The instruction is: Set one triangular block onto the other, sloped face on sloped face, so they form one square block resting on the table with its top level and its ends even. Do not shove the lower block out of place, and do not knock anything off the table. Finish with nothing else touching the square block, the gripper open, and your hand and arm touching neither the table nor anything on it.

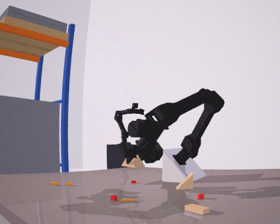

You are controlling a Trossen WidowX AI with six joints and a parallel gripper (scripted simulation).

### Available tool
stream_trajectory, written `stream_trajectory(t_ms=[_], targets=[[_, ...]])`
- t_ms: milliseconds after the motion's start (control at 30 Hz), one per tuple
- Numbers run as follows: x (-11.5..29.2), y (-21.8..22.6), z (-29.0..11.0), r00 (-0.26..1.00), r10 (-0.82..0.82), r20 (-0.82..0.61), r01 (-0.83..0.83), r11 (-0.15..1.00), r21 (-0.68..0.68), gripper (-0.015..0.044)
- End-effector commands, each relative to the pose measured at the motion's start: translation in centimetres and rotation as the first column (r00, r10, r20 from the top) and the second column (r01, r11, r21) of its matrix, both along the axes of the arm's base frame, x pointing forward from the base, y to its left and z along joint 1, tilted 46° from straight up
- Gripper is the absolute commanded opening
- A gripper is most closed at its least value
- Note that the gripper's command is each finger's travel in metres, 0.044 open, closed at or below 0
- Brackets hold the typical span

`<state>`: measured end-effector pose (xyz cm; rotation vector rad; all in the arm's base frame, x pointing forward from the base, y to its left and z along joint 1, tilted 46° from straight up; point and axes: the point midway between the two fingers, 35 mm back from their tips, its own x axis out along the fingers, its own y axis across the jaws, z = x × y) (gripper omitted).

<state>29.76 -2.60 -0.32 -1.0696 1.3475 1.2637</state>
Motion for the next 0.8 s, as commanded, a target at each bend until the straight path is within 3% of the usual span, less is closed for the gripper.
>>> stream_trajectory(t_ms=[0, 367, 767], targets=[[0.2, -0.2, 0.3, 1.000, 0.007, 0.004, -0.007, 1.000, -0.006, 0.0000], [-0.5, -0.5, -0.8, 0.982, 0.191, 0.002, -0.187, 0.956, 0.227, 0.0000], [-0.8, -0.9, -1.2, 0.917, 0.360, 0.169, -0.397, 0.790, 0.467, 0.0000]])
